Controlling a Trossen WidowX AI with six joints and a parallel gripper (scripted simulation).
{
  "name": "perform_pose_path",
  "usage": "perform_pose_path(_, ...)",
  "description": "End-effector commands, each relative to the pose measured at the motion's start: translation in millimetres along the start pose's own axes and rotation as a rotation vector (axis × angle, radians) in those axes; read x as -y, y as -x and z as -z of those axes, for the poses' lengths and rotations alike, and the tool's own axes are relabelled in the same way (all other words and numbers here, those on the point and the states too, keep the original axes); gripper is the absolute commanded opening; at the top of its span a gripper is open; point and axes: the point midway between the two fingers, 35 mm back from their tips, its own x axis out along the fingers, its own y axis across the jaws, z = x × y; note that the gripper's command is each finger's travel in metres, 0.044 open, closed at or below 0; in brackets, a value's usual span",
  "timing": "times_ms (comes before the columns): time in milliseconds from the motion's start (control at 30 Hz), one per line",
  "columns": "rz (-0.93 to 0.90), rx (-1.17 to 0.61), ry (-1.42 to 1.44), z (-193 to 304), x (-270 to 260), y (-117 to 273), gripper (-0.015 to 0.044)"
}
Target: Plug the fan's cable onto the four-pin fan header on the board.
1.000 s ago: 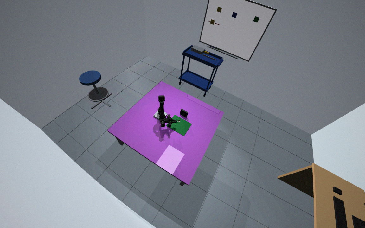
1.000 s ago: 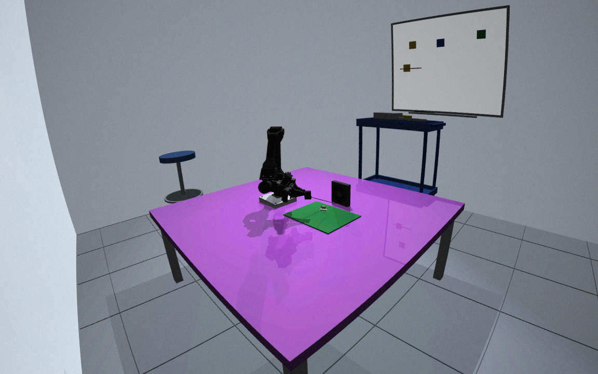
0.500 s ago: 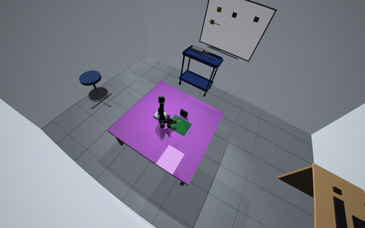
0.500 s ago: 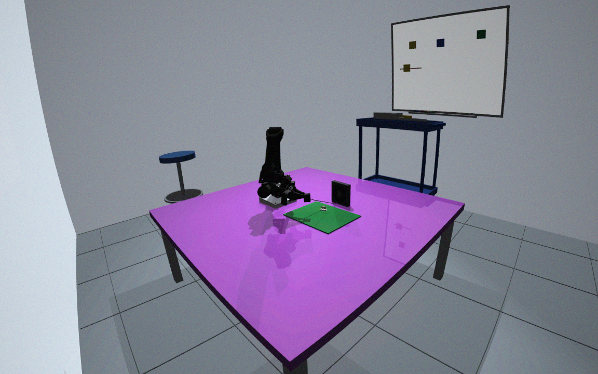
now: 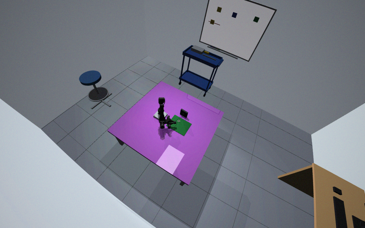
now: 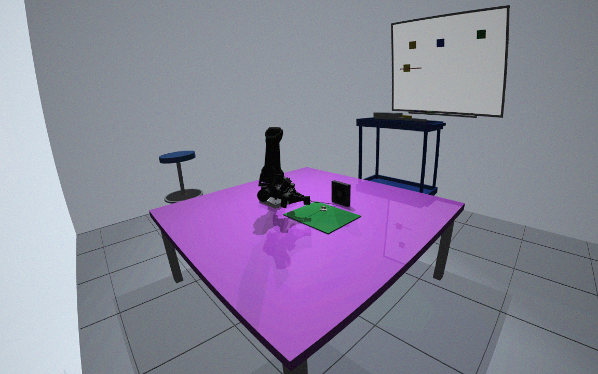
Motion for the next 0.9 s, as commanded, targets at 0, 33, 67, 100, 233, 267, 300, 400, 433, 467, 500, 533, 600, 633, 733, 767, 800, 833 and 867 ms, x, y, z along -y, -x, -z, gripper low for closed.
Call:
perform_pose_path(0, 0.0, 0.005, 0.002, 3, 0, -1, 0.0)
perform_pose_path(33, 0.0, 0.005, 0.002, 4, 0, -1, 0.0)
perform_pose_path(67, 0.0, 0.005, 0.002, 5, 0, -1, 0.0)
perform_pose_path(100, 0.0, 0.005, 0.002, 6, 0, -1, 0.0)
perform_pose_path(233, 0.0, 0.005, 0.002, 9, 0, -2, 0.0)
perform_pose_path(267, 0.0, 0.005, 0.002, 10, 0, -2, 0.0)
perform_pose_path(300, 0.0, 0.005, 0.002, 11, -1, -2, 0.0)
perform_pose_path(400, 0.0, 0.005, 0.002, 13, -1, -3, 0.0)
perform_pose_path(433, 0.0, 0.005, 0.002, 14, -1, -3, 0.0)
perform_pose_path(467, 0.0, 0.005, 0.002, 15, -1, -3, 0.0)
perform_pose_path(500, 0.0, 0.005, 0.002, 16, -1, -3, 0.0)
perform_pose_path(533, 0.0, 0.005, 0.002, 17, -1, -3, 0.0)
perform_pose_path(600, -0.001, 0.005, 0.002, 18, -1, -4, 0.0)
perform_pose_path(633, -0.001, 0.005, 0.002, 19, -1, -4, 0.0)
perform_pose_path(733, -0.001, 0.005, 0.002, 22, -1, -4, 0.0)
perform_pose_path(767, -0.001, 0.005, 0.002, 22, -1, -5, 0.0)
perform_pose_path(800, -0.001, 0.005, 0.002, 23, -1, -5, 0.0)
perform_pose_path(833, -0.001, 0.005, 0.002, 24, -1, -5, 0.0)
perform_pose_path(867, -0.001, 0.005, 0.002, 25, 0, -5, 0.0)
